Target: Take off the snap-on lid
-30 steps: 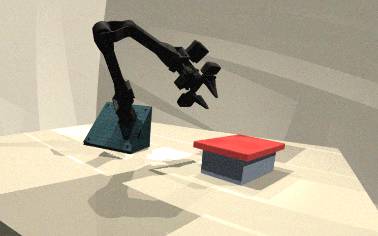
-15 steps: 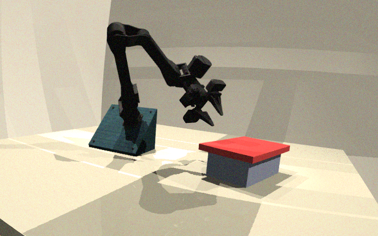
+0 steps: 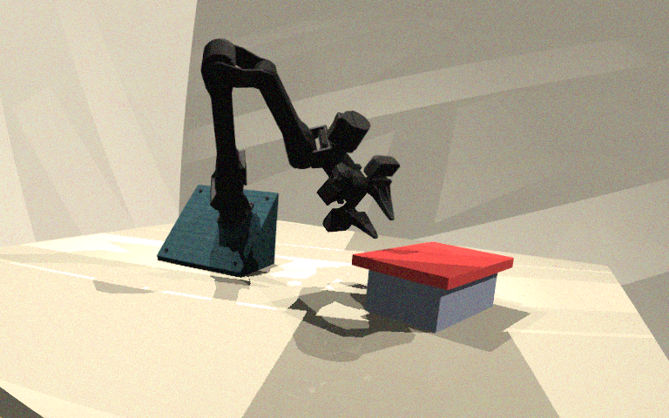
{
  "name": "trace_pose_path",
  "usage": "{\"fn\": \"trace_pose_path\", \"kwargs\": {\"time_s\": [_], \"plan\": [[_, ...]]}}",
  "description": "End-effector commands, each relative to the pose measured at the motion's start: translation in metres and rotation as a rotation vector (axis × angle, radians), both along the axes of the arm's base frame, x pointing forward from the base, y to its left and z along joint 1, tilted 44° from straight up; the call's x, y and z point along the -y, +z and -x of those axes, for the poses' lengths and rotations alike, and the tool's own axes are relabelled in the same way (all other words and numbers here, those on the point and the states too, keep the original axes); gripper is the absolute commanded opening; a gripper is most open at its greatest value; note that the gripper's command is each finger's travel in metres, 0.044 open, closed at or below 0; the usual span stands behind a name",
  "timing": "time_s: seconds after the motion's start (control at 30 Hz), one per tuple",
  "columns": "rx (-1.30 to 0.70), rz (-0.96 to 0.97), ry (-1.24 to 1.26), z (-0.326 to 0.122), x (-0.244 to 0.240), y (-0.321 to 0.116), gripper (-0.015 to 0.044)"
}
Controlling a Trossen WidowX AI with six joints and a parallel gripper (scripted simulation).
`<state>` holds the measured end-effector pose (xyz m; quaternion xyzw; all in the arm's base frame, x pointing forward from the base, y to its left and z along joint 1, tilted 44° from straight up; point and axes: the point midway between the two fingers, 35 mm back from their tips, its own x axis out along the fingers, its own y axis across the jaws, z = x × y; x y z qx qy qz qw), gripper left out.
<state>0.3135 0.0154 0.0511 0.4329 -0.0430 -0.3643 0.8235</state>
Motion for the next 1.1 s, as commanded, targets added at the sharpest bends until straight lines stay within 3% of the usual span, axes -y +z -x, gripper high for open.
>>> {"fn": "trace_pose_path", "kwargs": {"time_s": [0.0,1.07], "plan": [[-0.005,-0.002,0.004,-0.005,0.002,-0.003,0.0235],[0.001,0.004,0.006,-0.042,0.037,-0.014,0.0235]]}}
